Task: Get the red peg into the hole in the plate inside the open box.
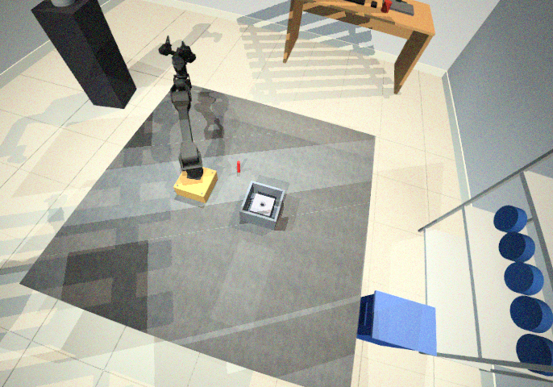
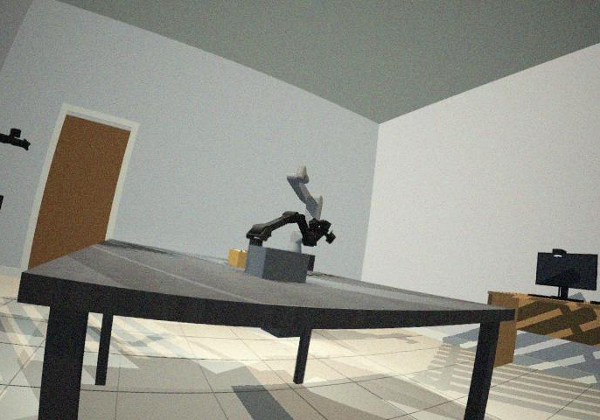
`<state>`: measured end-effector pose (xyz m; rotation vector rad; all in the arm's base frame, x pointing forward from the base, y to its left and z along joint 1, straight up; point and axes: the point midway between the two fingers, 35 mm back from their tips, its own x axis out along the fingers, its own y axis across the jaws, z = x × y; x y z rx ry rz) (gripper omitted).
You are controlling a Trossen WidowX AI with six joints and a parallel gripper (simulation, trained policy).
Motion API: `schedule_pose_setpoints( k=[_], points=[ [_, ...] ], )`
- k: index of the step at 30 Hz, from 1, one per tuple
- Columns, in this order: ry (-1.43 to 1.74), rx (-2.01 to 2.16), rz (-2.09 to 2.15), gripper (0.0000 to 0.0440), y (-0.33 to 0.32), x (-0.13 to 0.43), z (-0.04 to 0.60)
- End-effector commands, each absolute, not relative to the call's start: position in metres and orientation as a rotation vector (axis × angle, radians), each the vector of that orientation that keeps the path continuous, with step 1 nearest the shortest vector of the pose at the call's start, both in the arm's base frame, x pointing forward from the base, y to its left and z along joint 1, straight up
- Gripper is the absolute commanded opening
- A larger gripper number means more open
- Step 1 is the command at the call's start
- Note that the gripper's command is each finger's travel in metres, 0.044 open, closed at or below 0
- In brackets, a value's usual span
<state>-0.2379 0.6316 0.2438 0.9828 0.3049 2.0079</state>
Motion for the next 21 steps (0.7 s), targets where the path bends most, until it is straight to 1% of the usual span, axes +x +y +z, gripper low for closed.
schedule_pose_setpoints(
  k=[1, 2, 3, 12, 21],
  points=[
    [0.302, 0.967, 1.994, 0.0417, 0.635, -0.231, 0.243],
    [0.302, 0.951, 1.979, 0.0434, 0.638, -0.224, 0.242],
    [0.304, 0.934, 1.962, 0.044, 0.641, -0.216, 0.241],
    [0.447, 0.75, 1.768, 0.044, 0.671, -0.102, 0.217],
    [0.611, 0.634, 1.541, 0.044, 0.66, 0.027, 0.216]
  ],
)
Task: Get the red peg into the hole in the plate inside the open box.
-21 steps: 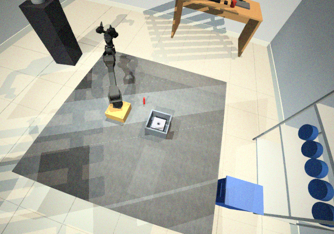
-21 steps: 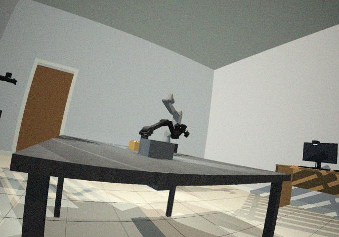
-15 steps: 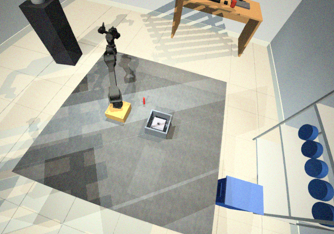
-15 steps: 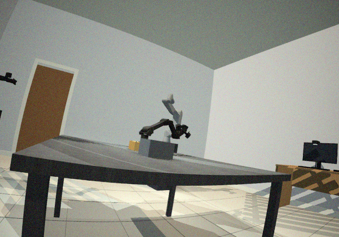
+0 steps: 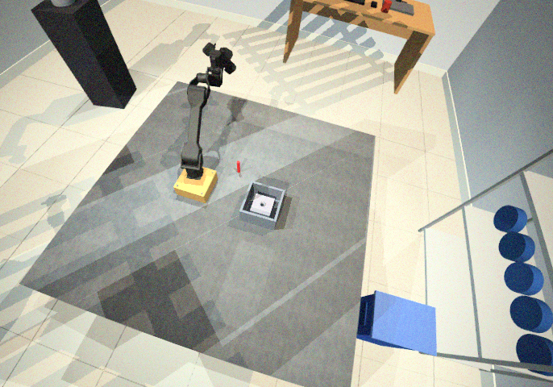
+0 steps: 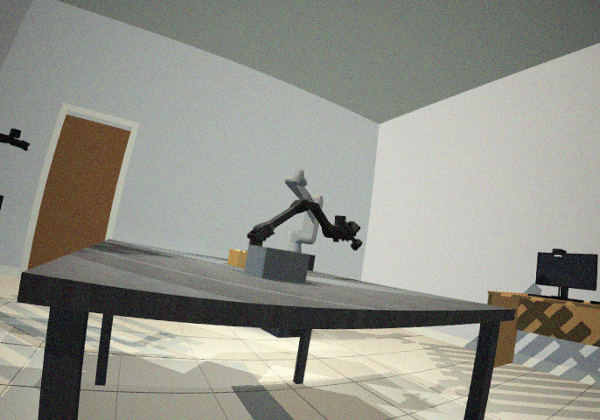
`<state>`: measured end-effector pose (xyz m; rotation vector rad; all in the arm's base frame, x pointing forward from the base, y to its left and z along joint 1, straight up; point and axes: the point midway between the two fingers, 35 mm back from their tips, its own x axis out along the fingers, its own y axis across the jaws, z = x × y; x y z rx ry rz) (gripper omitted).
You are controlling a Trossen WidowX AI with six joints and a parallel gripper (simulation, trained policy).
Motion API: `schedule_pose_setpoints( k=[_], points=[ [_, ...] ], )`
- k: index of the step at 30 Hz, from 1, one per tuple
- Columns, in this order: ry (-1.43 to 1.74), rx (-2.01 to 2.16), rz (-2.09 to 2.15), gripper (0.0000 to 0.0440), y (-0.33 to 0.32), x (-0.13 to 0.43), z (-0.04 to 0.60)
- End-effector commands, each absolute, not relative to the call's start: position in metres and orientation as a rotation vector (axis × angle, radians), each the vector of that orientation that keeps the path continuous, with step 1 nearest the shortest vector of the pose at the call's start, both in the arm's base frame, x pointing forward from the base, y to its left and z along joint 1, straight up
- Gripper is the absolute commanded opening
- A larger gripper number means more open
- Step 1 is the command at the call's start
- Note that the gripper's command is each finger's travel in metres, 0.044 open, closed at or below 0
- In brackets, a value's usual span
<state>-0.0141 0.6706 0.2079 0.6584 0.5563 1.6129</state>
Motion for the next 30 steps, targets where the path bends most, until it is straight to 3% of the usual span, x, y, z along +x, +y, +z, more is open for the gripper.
schedule_pose_setpoints(
  k=[1, 17, 30],
  points=[
    [0.627, 0.626, 1.514, 0.044, 0.656, 0.041, 0.217],
    [0.806, 0.582, 1.049, 0.0433, 0.537, 0.232, 0.252],
    [0.895, 0.578, 0.65, 0.044, 0.385, 0.314, 0.259]
  ],
)
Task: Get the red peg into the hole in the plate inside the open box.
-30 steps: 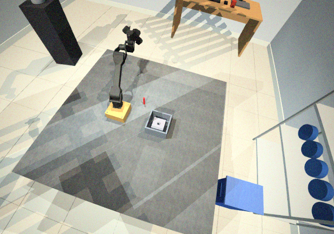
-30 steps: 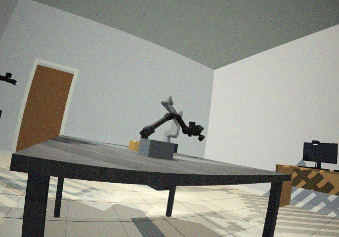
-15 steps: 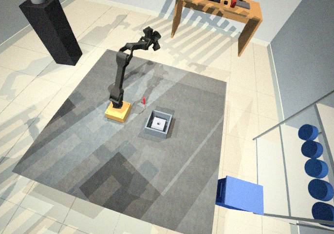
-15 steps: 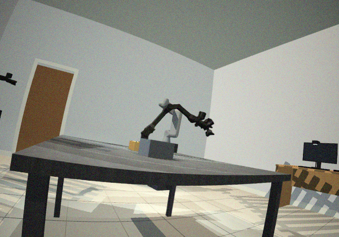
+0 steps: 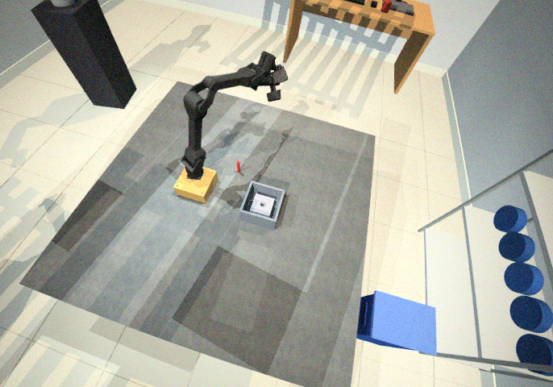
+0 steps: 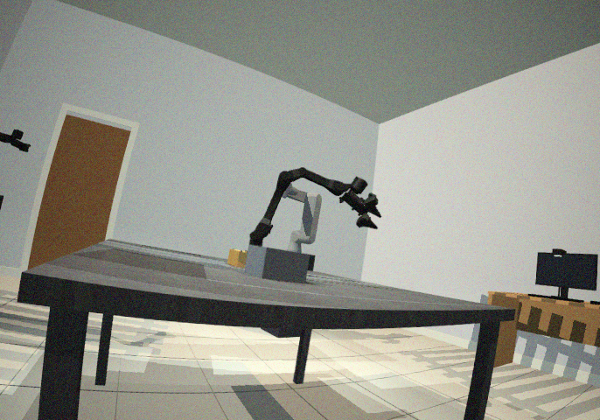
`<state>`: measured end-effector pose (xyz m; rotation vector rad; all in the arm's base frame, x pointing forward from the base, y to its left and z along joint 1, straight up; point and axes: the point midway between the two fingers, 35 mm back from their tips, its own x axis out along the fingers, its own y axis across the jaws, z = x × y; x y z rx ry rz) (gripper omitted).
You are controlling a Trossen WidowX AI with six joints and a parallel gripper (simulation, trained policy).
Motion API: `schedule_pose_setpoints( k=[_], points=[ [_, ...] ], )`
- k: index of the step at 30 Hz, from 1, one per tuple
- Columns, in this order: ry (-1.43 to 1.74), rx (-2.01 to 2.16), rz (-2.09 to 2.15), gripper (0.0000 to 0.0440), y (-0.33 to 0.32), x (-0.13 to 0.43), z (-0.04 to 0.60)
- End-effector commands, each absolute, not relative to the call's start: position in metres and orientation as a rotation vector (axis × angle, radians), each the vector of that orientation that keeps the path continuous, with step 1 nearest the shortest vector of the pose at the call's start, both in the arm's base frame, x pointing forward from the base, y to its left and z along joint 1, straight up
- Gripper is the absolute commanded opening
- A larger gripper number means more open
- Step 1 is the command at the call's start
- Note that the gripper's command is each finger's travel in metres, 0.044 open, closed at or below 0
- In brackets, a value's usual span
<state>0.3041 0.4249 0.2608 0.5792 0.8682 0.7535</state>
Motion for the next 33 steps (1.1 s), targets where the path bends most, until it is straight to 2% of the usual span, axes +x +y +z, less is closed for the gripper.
schedule_pose_setpoints(
  k=[1, 15, 33],
  points=[
    [0.907, 0.575, 0.617, 0.044, 0.373, 0.317, 0.257],
    [1.134, 0.527, 0.157, 0.044, 0.237, 0.298, 0.193],
    [1.411, 0.501, -0.437, 0.044, 0.128, 0.222, 0.11]
  ],
)
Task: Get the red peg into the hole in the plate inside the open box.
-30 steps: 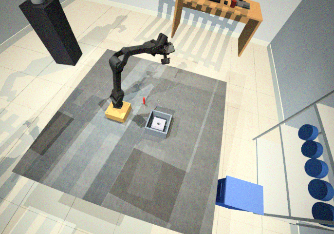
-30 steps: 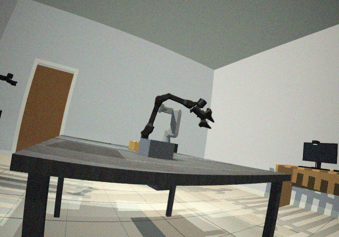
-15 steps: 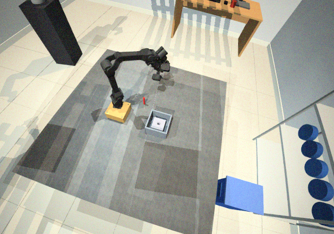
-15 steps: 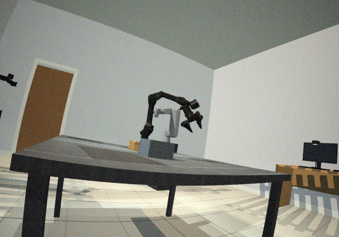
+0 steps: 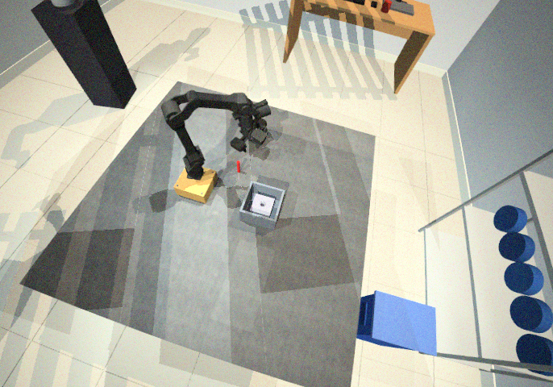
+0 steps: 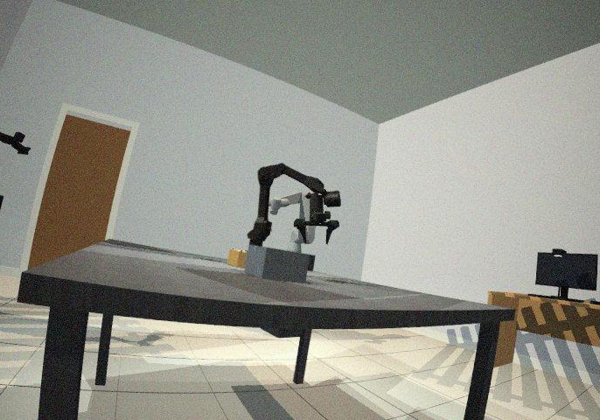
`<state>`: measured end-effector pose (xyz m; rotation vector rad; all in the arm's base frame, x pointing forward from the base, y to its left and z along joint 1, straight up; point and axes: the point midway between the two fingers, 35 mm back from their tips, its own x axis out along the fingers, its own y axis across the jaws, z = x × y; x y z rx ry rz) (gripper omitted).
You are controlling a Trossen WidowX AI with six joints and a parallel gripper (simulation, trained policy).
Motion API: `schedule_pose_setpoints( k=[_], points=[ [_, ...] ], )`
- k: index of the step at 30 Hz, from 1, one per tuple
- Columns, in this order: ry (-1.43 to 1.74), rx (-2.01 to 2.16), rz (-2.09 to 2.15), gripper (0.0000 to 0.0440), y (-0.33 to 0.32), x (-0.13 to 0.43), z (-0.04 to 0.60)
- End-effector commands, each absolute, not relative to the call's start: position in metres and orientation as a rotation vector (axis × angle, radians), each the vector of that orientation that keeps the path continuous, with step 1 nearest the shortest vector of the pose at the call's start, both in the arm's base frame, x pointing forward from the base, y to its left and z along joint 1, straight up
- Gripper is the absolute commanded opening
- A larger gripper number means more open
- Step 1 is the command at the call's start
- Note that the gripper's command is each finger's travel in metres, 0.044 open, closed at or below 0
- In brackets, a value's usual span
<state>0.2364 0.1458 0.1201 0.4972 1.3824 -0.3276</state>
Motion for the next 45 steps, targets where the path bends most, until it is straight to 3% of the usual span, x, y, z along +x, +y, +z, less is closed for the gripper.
schedule_pose_setpoints(
  k=[1, 27, 32, 45],
  points=[
    [1.419, 0.503, -0.469, 0.044, 0.124, 0.218, 0.107],
    [1.364, 0.651, -0.798, 0.0434, 0.093, 0.192, 0.003],
    [1.359, 0.682, -0.829, 0.0344, 0.092, 0.188, -0.01],
    [1.438, 0.734, -0.85, 0.0005, 0.094, 0.185, -0.013]
  ],
)
